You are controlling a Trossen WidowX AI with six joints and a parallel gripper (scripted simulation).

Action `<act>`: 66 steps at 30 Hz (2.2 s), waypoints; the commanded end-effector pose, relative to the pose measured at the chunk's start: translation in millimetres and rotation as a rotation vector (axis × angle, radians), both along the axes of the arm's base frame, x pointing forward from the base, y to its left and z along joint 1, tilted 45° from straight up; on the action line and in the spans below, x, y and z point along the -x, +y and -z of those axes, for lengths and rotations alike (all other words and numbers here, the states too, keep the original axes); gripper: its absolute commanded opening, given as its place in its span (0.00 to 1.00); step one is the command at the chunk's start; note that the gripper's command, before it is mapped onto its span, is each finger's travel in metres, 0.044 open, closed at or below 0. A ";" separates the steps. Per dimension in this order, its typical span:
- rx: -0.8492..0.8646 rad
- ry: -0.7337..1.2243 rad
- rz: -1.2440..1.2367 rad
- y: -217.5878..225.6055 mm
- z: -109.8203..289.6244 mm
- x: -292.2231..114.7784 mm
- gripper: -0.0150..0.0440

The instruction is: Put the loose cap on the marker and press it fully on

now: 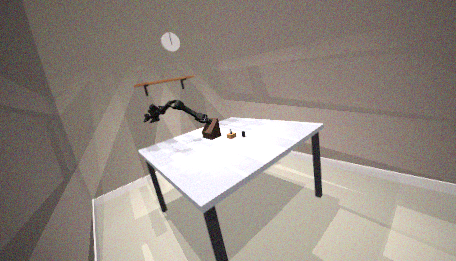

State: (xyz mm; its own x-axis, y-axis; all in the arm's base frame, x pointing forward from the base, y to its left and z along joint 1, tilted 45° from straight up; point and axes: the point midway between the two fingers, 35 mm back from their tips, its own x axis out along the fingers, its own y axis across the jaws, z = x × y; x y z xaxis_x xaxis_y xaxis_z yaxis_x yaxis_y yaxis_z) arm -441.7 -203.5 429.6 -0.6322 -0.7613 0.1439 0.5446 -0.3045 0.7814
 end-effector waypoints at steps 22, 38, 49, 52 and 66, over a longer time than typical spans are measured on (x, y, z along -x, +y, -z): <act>-0.100 -0.009 -0.400 -205.1 16.8 -158.7 0.69; -0.227 0.078 -0.799 -296.3 36.1 -383.7 0.69; -0.315 0.160 -1.038 -294.3 53.0 -539.3 0.69; -0.342 0.182 -1.090 -286.6 58.7 -577.7 0.69; -0.560 0.174 -1.331 -222.7 128.1 -740.8 0.69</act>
State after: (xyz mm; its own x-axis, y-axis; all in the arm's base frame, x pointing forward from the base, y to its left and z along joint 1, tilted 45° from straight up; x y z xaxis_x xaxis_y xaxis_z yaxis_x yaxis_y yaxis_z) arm 265.8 -443.1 325.9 0.5413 -0.7865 -0.2974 0.7298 0.2639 0.6307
